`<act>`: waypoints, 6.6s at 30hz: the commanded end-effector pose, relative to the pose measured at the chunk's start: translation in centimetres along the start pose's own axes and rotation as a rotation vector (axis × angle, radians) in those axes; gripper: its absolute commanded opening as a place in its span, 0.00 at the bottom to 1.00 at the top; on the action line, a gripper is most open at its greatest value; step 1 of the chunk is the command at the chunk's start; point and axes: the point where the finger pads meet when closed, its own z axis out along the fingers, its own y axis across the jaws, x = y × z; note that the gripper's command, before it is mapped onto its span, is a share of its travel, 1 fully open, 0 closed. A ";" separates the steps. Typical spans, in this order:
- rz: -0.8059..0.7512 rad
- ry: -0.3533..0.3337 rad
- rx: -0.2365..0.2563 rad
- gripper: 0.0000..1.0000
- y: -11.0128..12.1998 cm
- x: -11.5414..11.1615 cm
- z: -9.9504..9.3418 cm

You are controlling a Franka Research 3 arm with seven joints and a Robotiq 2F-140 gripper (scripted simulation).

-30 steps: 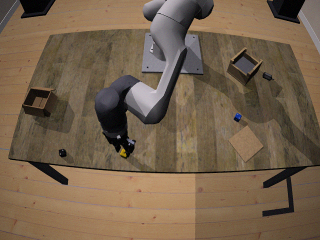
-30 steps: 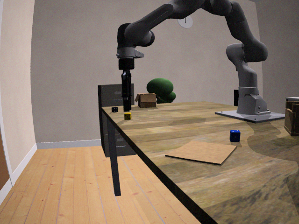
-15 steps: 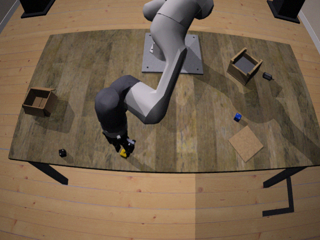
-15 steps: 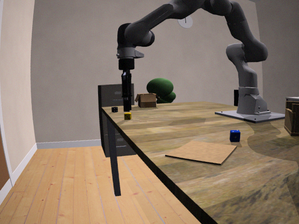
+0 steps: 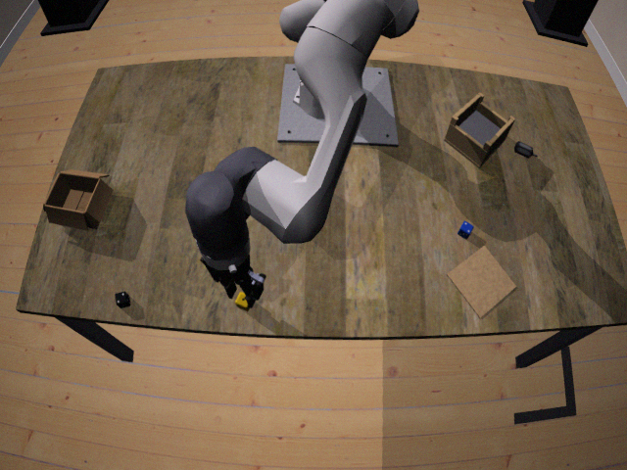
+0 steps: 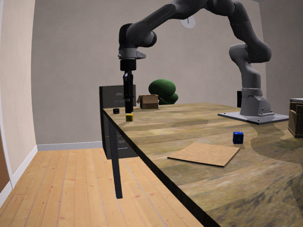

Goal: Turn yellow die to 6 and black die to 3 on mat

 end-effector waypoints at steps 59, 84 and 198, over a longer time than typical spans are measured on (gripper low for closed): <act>0.000 -0.001 -0.002 0.35 0.0 0.0 3.5; 0.000 -0.001 -0.002 0.24 0.0 0.0 3.5; -0.622 -0.339 -0.113 0.24 0.3 -0.2 -4.7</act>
